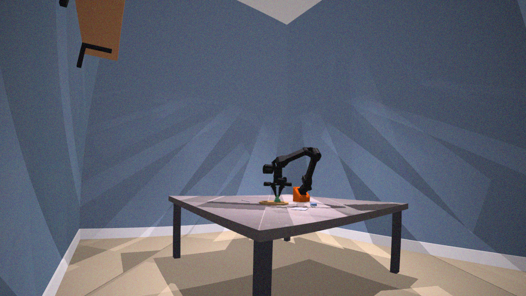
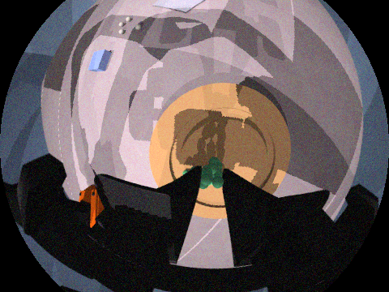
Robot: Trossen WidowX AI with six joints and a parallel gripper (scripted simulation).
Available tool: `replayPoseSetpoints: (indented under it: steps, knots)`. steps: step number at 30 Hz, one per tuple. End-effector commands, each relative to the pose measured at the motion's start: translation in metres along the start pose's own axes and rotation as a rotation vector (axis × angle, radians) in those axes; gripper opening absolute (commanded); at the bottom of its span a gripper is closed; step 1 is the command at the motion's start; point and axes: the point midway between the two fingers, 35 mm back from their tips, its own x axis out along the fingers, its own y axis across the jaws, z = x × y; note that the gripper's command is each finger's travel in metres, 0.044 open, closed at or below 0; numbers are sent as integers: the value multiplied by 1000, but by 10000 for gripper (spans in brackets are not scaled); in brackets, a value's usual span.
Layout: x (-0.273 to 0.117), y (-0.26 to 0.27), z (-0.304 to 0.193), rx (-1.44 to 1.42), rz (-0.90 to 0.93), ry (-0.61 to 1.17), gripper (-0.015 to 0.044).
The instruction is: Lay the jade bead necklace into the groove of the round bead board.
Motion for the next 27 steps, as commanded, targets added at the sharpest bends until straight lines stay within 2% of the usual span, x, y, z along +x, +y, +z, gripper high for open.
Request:
replayPoseSetpoints:
  steps: [1,12,27]
  knots:
    - [-3,0,1,-8,-3,3,0]
    - [-2,5,15,-8,-3,2,0]
    - [22,5,15,-8,-3,2,0]
